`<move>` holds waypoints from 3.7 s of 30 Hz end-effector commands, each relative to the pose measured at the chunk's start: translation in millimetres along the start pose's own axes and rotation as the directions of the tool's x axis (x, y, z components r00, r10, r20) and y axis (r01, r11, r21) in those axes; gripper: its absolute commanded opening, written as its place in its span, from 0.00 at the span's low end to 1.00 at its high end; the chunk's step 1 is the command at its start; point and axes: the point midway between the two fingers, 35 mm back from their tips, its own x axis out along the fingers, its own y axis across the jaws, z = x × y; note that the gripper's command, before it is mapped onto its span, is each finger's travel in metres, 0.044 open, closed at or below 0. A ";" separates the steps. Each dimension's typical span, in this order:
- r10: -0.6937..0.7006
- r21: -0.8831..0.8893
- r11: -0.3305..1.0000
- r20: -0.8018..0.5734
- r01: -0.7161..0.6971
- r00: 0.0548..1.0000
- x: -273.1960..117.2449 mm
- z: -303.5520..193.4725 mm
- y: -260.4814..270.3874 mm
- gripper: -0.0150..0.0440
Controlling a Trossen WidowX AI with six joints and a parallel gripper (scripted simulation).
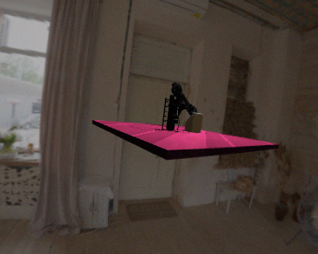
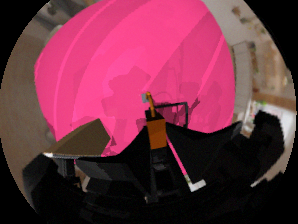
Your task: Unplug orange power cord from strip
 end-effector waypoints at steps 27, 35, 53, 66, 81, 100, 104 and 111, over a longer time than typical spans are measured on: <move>-0.001 0.000 1.000 0.001 0.001 1.000 -1.8 25.9 -2.6 0.25; -0.001 -0.001 1.000 0.001 0.001 1.000 -3.4 38.8 -3.0 0.25; 0.022 0.008 1.000 -0.044 -0.022 0.999 3.6 42.6 -1.6 0.30; 0.022 0.008 1.000 -0.044 -0.022 0.999 3.6 42.6 -1.6 0.53; -0.001 -0.003 1.000 -0.005 0.001 1.000 -10.1 37.1 -1.0 0.53; -0.001 -0.004 1.000 -0.006 0.001 1.000 -7.6 18.7 0.8 0.53; -0.001 -0.004 1.000 -0.006 0.001 1.000 -2.0 18.6 0.8 0.53; -0.001 -0.004 1.000 -0.006 0.001 1.000 2.1 18.5 0.9 0.53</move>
